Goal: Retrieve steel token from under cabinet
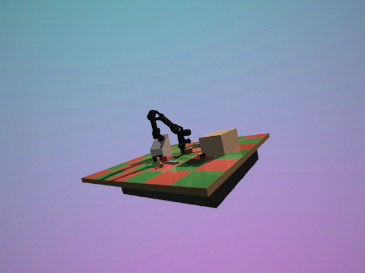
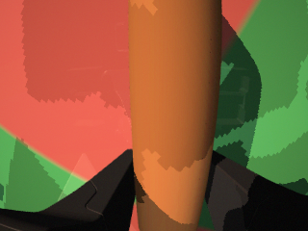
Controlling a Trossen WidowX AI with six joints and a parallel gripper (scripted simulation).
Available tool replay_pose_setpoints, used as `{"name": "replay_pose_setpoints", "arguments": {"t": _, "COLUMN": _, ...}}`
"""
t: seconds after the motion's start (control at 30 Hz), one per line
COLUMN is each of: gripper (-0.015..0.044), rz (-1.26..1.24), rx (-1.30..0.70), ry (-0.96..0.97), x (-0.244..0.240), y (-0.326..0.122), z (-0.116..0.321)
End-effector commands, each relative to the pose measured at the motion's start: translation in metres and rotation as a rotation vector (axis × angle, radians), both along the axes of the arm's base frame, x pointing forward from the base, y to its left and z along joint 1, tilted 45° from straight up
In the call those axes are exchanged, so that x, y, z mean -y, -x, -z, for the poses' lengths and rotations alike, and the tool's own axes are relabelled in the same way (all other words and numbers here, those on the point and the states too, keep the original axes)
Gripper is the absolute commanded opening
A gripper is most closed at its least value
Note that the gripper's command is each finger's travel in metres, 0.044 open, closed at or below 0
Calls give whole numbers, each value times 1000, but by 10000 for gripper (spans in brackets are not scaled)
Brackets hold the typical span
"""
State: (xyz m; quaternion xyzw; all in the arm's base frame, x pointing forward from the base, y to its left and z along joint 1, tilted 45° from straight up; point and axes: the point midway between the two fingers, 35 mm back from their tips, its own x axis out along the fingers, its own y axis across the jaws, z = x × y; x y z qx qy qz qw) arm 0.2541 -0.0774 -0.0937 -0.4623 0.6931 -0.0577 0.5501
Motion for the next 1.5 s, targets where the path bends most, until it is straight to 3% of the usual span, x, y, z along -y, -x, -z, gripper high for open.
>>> {"name": "replay_pose_setpoints", "arguments": {"t": 0.0, "gripper": 0, "rz": -6, "rx": 8, "ry": -2, "x": -6, "y": -5, "z": 3}}
{"name": "replay_pose_setpoints", "arguments": {"t": 1.47, "gripper": 0, "rz": -6, "rx": 9, "ry": -5, "x": -41, "y": 3, "z": 37}}
